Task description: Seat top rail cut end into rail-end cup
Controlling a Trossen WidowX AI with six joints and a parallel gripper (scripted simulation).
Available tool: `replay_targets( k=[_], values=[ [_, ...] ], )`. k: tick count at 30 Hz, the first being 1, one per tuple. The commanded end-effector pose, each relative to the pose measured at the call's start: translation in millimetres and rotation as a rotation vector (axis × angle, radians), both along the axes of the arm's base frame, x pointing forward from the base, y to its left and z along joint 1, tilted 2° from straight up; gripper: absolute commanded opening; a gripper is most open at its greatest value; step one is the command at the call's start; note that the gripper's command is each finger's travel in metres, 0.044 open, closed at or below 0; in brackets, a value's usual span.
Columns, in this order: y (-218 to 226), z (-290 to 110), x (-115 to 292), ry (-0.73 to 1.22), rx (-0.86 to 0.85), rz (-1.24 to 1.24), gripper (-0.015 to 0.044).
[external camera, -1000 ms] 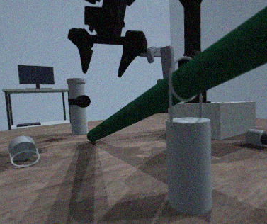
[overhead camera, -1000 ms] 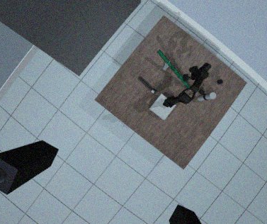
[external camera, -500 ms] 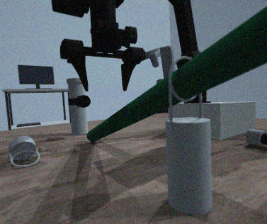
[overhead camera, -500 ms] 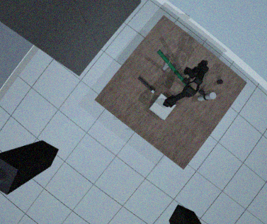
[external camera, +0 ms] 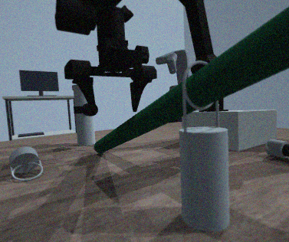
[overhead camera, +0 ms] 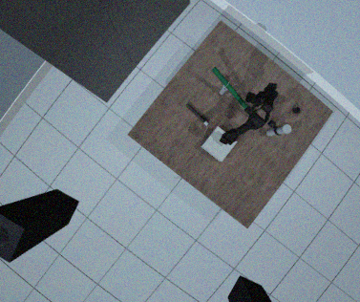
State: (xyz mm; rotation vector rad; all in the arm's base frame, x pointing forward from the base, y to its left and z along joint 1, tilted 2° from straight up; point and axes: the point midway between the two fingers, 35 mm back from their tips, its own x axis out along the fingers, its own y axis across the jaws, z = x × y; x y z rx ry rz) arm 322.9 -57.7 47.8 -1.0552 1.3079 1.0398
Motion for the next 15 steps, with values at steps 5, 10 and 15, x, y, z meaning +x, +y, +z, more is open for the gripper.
replay_targets(
  k=[5, 10, 15],
  values=[
    [0.4, -21.0, -0.8, 0.005, 0.003, 0.006, 0.0440],
    [0.4, -21.3, -0.8, 0.005, 0.003, 0.006, 0.0440],
    [0.3, -26.5, -0.4, 0.005, 0.003, 0.006, 0.0440]
  ],
)
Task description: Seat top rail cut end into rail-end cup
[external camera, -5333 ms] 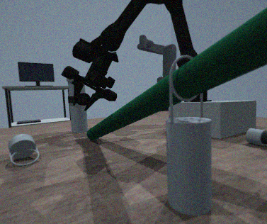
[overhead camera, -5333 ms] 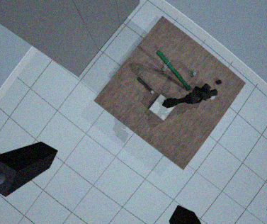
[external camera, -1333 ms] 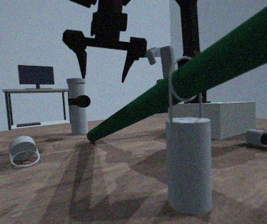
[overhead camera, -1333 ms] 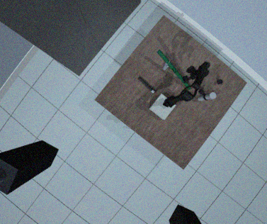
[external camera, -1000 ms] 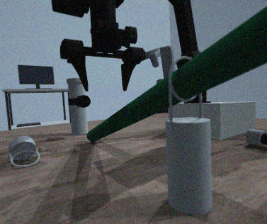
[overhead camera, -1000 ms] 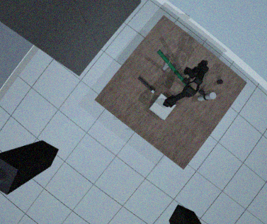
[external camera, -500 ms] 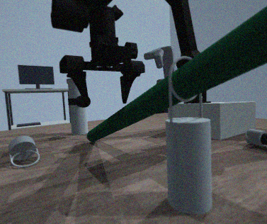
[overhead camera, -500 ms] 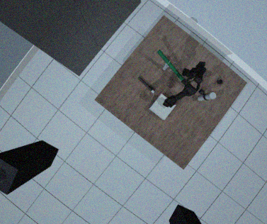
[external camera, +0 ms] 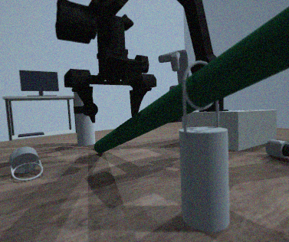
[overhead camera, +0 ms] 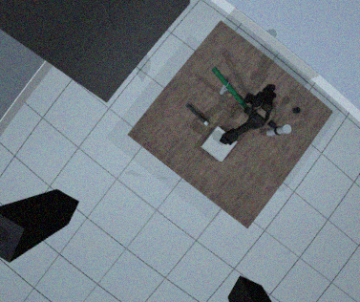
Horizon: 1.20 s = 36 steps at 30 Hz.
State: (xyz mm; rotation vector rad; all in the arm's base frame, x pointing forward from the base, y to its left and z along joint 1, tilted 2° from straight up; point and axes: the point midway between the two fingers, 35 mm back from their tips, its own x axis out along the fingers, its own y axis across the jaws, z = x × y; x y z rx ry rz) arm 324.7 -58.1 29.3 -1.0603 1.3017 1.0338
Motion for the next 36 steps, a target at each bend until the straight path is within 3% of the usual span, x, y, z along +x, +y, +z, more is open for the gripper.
replay_targets(
  k=[1, 36],
  values=[
    [0.7, -9.6, -2.2, 0.014, 0.005, 0.005, 0.0440],
    [0.5, -62.3, -3.3, 0.014, 0.005, 0.006, 0.0440]
  ],
)
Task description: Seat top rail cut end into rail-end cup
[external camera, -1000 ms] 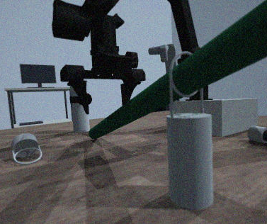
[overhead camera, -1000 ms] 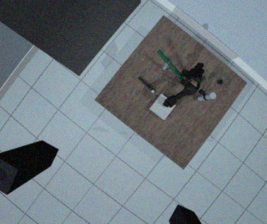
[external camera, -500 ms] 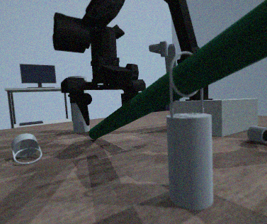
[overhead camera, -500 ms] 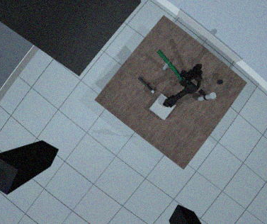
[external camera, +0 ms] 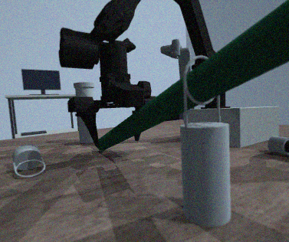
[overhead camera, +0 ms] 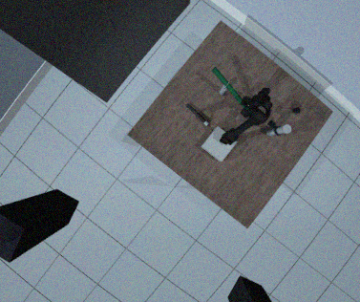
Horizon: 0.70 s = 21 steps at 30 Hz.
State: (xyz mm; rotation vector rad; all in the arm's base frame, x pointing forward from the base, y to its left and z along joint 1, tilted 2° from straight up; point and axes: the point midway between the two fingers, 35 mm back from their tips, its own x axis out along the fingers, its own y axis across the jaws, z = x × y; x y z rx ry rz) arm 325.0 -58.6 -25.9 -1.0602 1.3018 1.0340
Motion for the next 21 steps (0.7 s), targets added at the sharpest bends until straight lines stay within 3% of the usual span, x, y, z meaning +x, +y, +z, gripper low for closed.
replay_targets(
  k=[1, 3, 14, 21],
  values=[
    [0.9, -7.1, -3.6, 0.014, 0.005, 0.006, 0.0440],
    [0.9, -7.1, -3.6, 0.014, 0.005, 0.006, 0.0440],
    [0.9, -7.0, -3.5, 0.014, 0.005, 0.006, 0.0151],
    [0.8, -6.5, -3.4, 0.014, 0.005, 0.006, 0.0085]
  ],
)
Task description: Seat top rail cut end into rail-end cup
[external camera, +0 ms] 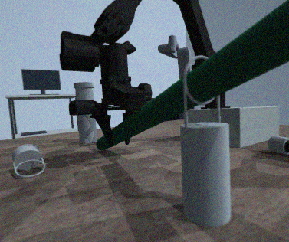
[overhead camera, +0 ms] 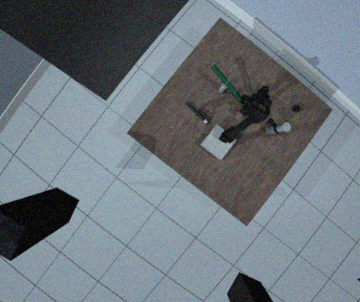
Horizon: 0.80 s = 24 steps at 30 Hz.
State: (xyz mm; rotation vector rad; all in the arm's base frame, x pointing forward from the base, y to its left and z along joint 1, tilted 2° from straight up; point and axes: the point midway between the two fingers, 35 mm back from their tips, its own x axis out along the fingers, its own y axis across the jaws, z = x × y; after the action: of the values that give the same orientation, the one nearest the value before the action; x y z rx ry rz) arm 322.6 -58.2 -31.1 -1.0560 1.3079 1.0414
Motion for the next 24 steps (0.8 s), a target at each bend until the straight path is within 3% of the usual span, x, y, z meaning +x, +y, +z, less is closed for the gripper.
replay_targets(
  k=[1, 4, 10, 18, 24],
  values=[
    [0.4, -0.1, -0.8, 0.005, 0.003, 0.005, 0.0059],
    [0.1, 4.6, -0.1, 0.005, 0.003, 0.005, 0.0000],
    [-9.4, 19.3, -0.5, 0.018, -0.060, 0.005, 0.0000],
    [-37.9, 69.7, -6.3, 0.060, -0.261, 0.005, 0.0000],
    [-38.6, 71.0, -6.5, 0.061, -0.266, 0.005, 0.0000]
  ],
)
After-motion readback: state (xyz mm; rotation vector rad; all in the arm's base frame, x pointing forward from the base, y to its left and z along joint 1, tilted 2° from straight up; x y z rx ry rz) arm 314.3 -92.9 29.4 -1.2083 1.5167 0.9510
